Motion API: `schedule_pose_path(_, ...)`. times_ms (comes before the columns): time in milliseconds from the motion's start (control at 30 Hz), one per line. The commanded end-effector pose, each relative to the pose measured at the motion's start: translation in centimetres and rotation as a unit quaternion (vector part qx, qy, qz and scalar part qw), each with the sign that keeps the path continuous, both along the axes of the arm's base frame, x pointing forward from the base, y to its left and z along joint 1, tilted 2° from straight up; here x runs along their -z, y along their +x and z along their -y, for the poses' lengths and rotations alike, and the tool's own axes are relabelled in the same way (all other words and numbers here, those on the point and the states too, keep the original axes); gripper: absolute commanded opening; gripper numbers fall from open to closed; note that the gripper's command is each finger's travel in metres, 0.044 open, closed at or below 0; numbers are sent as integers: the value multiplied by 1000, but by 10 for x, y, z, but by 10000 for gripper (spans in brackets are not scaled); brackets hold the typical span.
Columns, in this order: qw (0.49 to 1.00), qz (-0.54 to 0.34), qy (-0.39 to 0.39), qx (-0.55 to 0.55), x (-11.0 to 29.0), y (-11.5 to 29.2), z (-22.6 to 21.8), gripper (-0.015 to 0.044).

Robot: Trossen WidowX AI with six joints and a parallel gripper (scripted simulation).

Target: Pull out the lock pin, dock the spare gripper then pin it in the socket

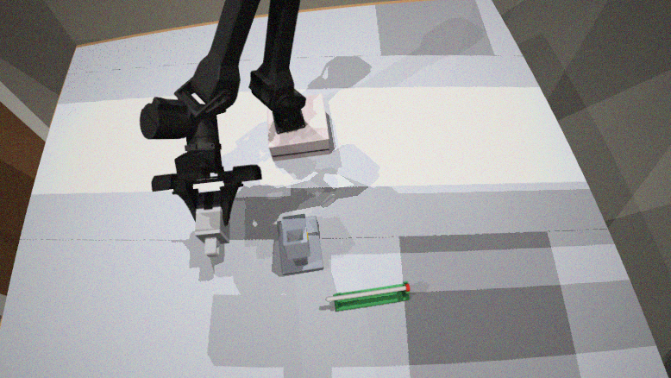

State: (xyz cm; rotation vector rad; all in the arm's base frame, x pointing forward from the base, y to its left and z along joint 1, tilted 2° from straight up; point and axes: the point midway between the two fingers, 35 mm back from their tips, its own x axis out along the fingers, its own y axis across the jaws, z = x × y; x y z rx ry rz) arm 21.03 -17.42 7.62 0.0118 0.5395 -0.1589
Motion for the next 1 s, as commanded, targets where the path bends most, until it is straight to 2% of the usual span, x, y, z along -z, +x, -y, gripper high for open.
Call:
schedule_pose_path(0,1000,7,-8,0,-16,1,0,0)
schedule_pose_path(367,1000,7,-8,0,-37,-4,-9,0)
schedule_pose_path(800,1000,0,-1,0,-30,-5,-10,0)
schedule_pose_path(967,999,-21,25,-3,-31,3,-13,0)
